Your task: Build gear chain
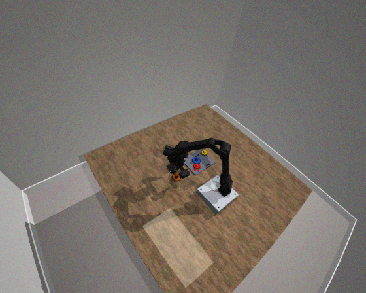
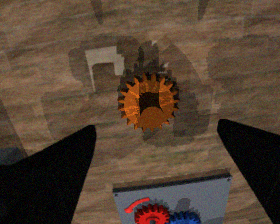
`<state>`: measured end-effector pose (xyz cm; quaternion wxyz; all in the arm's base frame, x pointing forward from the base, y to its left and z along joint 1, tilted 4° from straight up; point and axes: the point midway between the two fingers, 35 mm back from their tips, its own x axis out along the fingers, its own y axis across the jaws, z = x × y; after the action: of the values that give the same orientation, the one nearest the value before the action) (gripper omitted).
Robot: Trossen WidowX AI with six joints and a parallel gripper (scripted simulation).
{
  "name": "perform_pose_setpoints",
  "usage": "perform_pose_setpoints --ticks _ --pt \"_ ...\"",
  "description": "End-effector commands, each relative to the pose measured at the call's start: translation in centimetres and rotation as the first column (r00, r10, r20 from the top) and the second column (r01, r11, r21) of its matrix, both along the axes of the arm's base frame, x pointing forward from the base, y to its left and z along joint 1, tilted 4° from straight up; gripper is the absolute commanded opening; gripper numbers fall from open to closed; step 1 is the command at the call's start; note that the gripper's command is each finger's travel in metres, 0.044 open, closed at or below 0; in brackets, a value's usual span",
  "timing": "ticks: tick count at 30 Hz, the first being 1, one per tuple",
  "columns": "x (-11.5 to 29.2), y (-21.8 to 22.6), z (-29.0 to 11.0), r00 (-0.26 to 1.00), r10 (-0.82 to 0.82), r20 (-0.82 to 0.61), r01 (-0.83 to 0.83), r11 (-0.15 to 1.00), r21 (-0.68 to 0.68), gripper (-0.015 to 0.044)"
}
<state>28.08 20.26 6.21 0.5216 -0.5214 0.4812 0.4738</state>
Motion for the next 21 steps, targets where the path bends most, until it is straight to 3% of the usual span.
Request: perform_pose_setpoints --ticks 1,21 --pt "-0.2 -0.2 -0.8 1.0 0.008 -0.007 -0.008 1.0 -0.009 0.044" --pt "0.1 -0.2 -3.5 1.0 0.008 -0.007 -0.008 1.0 -0.009 0.044"
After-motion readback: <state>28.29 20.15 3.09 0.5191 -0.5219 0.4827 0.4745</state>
